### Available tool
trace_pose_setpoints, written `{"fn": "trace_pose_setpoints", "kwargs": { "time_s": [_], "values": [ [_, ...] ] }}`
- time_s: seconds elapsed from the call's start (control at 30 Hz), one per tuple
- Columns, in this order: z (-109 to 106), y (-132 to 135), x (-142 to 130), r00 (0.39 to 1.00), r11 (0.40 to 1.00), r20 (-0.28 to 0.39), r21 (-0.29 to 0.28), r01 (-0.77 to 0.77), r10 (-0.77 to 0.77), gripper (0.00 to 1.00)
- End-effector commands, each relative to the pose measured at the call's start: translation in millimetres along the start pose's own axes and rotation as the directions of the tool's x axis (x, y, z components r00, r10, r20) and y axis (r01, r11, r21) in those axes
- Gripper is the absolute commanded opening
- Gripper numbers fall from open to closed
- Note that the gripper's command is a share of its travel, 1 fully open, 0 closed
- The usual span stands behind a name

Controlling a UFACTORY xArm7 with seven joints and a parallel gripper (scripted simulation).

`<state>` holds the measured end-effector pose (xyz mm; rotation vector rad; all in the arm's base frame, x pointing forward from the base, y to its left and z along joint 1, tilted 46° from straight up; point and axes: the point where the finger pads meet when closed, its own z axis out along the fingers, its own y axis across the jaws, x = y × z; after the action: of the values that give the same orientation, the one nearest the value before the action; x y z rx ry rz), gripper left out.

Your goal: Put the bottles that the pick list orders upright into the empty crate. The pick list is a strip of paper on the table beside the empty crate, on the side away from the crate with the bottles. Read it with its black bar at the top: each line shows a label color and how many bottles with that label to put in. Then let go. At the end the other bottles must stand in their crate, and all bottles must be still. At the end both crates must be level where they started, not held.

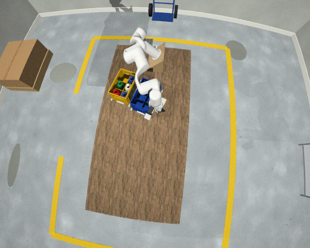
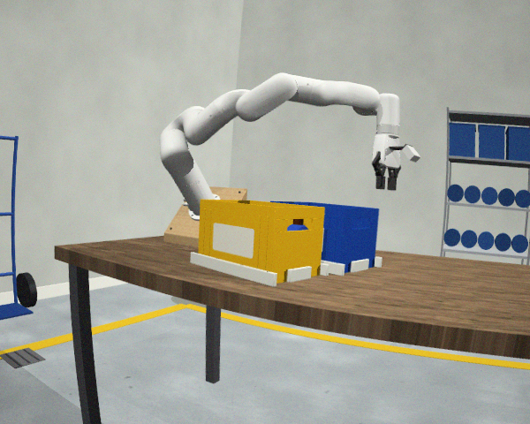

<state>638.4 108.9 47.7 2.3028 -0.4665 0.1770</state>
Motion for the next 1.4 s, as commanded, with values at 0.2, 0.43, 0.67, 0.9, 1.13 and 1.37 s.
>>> {"fn": "trace_pose_setpoints", "kwargs": {
  "time_s": [0.2,0.43,0.67,0.9,1.13,1.37],
  "values": [
    [-10,26,-11,0.98,0.98,-0.004,0.004,0.199,-0.199,0.65],
    [-16,48,-21,0.935,0.935,-0.004,0.003,0.356,-0.356,0.65],
    [-24,79,-35,0.85,0.85,0.005,-0.002,0.526,-0.526,0.65],
    [-30,101,-45,0.734,0.734,0.001,0.0,0.679,-0.679,0.65],
    [-39,132,-59,0.599,0.599,0.007,-0.001,0.801,-0.801,0.65],
    [-47,163,-73,0.43,0.43,0.008,-0.001,0.903,-0.903,0.65]
  ]
}}
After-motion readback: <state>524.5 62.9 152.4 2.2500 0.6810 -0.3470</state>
